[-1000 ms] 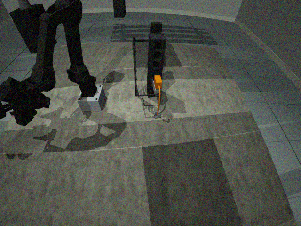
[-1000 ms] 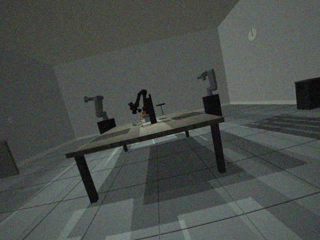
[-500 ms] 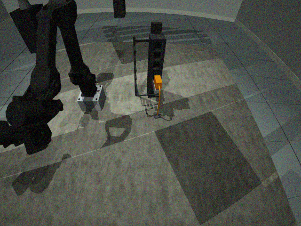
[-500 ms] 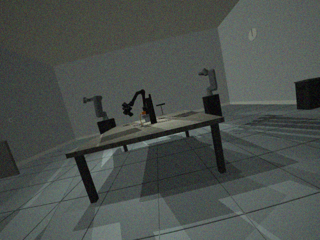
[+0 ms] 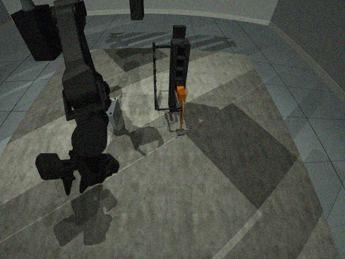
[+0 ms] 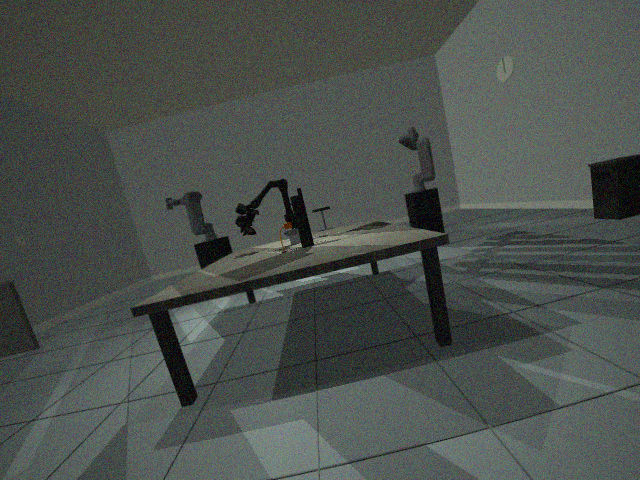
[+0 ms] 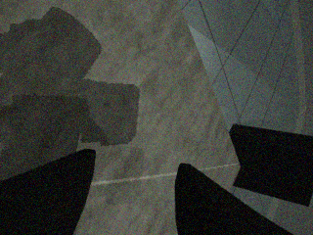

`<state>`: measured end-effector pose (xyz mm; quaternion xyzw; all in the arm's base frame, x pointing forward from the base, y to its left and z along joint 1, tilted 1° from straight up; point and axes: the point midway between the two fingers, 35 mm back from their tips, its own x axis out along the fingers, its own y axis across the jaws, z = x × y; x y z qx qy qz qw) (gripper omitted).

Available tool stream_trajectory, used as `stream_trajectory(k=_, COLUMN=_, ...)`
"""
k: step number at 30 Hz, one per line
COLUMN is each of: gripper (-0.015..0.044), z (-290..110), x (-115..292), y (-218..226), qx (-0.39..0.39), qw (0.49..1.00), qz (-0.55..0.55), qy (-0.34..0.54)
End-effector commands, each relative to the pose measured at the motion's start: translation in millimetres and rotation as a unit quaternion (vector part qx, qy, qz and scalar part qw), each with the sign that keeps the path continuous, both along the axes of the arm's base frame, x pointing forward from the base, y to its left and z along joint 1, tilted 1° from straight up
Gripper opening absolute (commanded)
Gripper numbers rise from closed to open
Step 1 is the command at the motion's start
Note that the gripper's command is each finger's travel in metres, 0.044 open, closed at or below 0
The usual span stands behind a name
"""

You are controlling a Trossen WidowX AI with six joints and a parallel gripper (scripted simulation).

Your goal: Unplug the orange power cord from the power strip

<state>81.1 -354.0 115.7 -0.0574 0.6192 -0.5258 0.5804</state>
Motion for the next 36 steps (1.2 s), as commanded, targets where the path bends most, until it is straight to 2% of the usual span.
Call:
stream_trajectory(k=1, gripper=0.016, z=-4, x=72, y=24, qx=0.03, qw=0.994, qz=0.004, qy=-0.11)
stream_trajectory(k=10, gripper=0.016, z=-1, x=167, y=98, qx=0.114, qw=0.961, qz=-0.029, qy=-0.248)
stream_trajectory(k=18, gripper=0.016, z=5, x=223, y=189, qx=0.215, qw=0.919, qz=-0.115, qy=-0.31)
stream_trajectory(k=28, gripper=0.016, z=19, x=246, y=308, qx=0.3, qw=0.868, qz=-0.264, qy=-0.295)
stream_trajectory(k=36, gripper=0.016, z=20, x=246, y=313, qx=0.302, qw=0.866, qz=-0.272, qy=-0.292)
